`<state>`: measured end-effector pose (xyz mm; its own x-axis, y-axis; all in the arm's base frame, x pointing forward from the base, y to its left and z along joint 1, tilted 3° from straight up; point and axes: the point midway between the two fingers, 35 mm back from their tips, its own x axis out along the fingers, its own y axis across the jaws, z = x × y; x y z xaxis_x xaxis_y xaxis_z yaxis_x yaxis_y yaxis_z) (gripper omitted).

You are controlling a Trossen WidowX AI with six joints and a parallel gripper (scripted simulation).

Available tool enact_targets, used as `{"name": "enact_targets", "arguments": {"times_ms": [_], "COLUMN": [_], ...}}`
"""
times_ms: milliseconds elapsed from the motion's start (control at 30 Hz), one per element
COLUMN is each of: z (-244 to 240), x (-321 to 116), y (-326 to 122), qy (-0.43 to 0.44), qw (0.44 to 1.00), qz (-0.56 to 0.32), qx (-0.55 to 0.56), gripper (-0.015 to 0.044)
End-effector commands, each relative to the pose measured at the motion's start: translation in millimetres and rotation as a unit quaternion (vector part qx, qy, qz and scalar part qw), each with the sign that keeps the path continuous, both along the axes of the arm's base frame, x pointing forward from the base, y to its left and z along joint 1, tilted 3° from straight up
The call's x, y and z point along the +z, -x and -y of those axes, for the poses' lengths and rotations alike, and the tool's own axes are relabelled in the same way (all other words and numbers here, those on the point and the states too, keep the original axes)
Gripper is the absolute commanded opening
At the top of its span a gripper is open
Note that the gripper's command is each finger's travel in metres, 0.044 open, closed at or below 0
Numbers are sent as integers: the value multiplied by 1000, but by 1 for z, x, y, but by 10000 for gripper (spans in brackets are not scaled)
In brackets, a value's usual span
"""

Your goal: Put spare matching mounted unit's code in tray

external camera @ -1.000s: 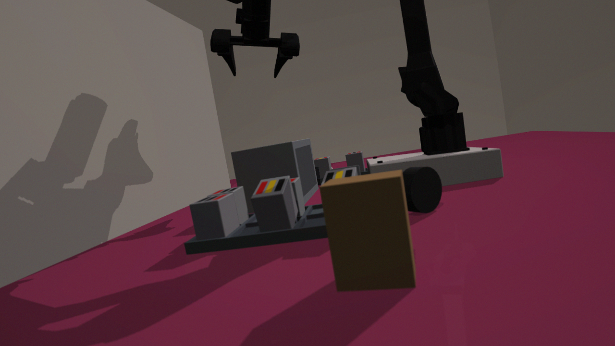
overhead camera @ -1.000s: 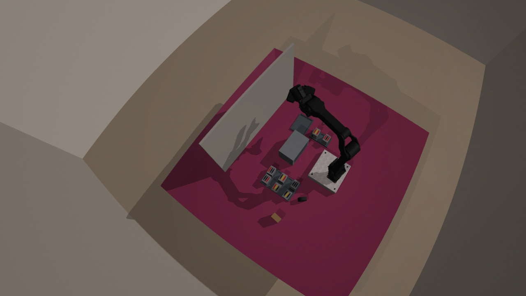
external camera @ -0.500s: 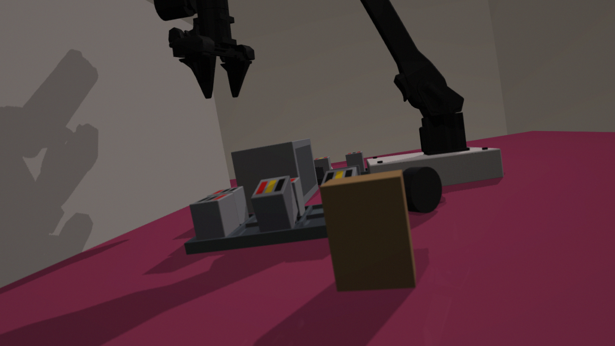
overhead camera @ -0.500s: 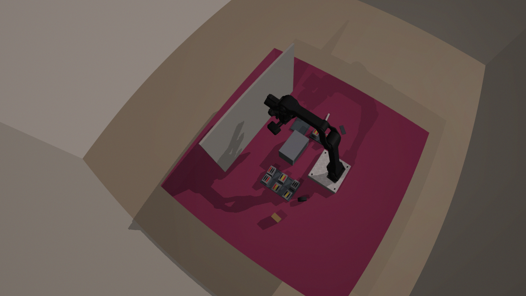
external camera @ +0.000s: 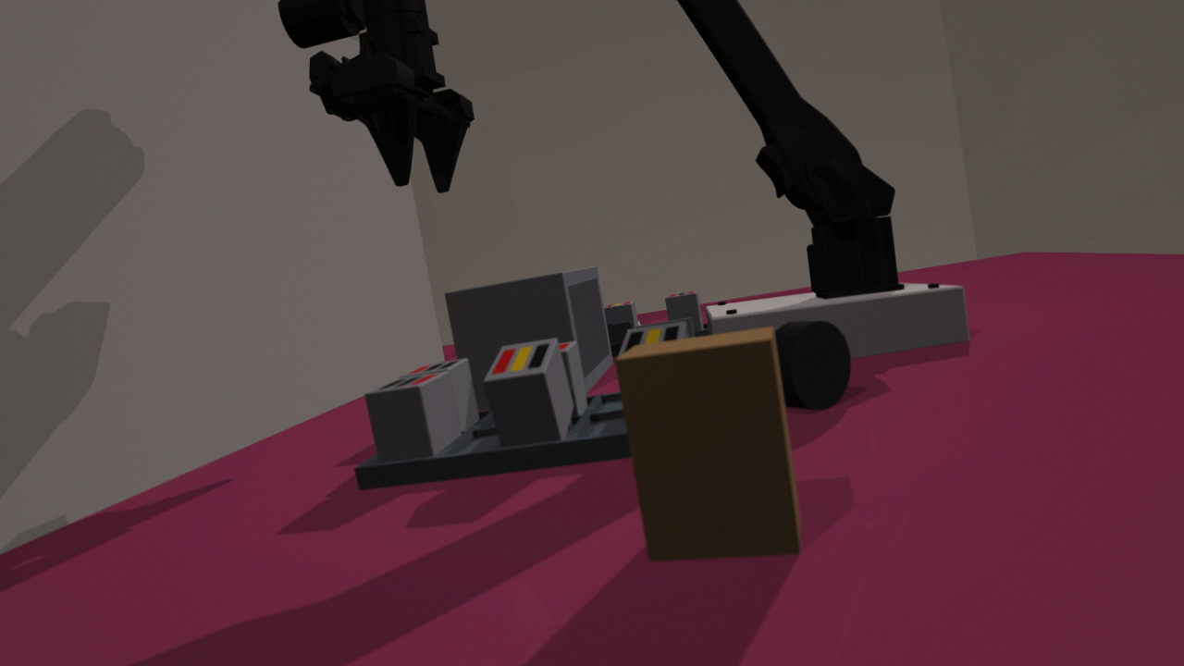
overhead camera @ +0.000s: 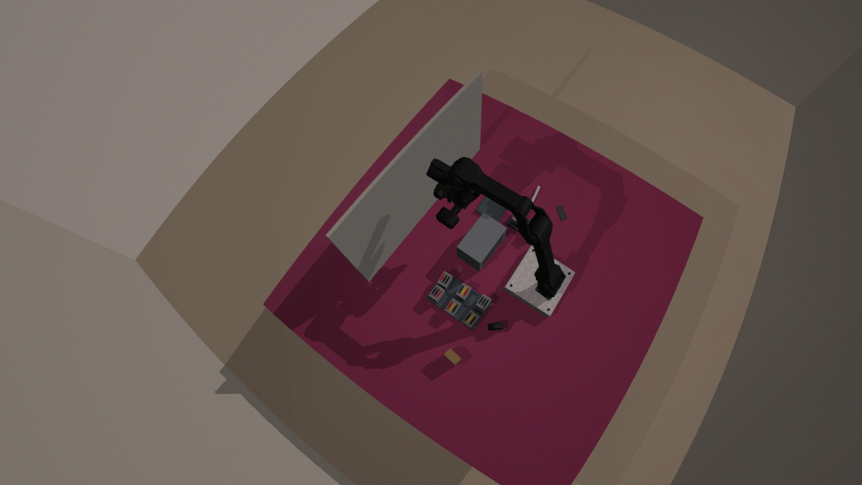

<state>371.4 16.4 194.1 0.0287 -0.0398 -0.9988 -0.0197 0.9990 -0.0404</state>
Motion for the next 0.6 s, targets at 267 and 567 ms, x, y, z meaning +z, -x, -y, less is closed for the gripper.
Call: {"name": "enact_targets", "arguments": {"times_ms": [267,567], "z": [-29,-169], "x": [-6,-40], "y": [4,61], "qy": [-3,-2], "qw": [997,885], "qz": [-5,-19], "qx": [77,465], "gripper": [440,440]}}
